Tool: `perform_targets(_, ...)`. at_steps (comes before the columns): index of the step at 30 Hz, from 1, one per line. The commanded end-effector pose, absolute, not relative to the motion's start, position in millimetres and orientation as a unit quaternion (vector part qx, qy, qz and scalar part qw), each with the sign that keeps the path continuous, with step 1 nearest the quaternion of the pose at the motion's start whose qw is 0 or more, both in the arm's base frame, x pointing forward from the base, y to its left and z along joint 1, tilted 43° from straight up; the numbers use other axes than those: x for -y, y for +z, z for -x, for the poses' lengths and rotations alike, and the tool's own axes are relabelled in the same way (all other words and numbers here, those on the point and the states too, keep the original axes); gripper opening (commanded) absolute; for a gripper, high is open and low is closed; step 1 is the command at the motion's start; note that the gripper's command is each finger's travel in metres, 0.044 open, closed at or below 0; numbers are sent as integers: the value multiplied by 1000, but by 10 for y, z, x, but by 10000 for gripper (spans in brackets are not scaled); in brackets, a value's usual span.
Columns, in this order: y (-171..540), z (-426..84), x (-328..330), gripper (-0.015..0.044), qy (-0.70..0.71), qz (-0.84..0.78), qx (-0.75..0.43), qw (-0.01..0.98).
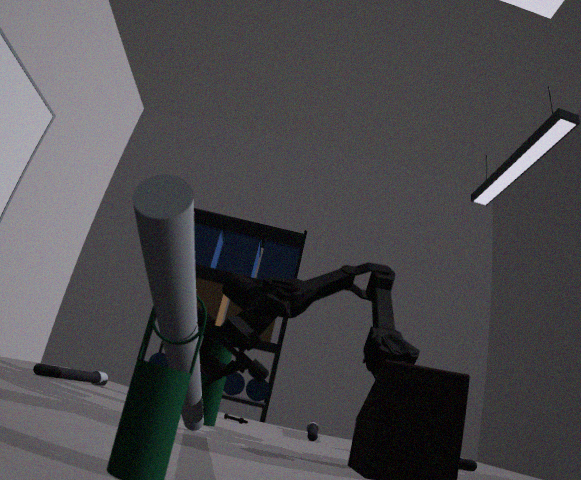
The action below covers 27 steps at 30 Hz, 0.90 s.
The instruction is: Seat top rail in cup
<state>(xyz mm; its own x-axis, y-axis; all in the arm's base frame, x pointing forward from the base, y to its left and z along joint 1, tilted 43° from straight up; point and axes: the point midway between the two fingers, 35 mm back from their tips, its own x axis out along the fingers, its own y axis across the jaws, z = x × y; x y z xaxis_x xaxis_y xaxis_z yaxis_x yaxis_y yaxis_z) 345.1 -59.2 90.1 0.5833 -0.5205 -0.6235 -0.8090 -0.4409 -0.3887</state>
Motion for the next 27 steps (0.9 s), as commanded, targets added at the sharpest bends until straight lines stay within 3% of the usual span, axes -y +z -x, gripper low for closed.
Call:
perform_targets(1, 901, -3451, 592, 26, 212, 822, -404, 341)
perform_targets(17, 901, -3436, 390, 440, 216, 821, -404, 341)
perform_targets(27, 920, -3378, 33, 440, 219, 822, -401, 339)
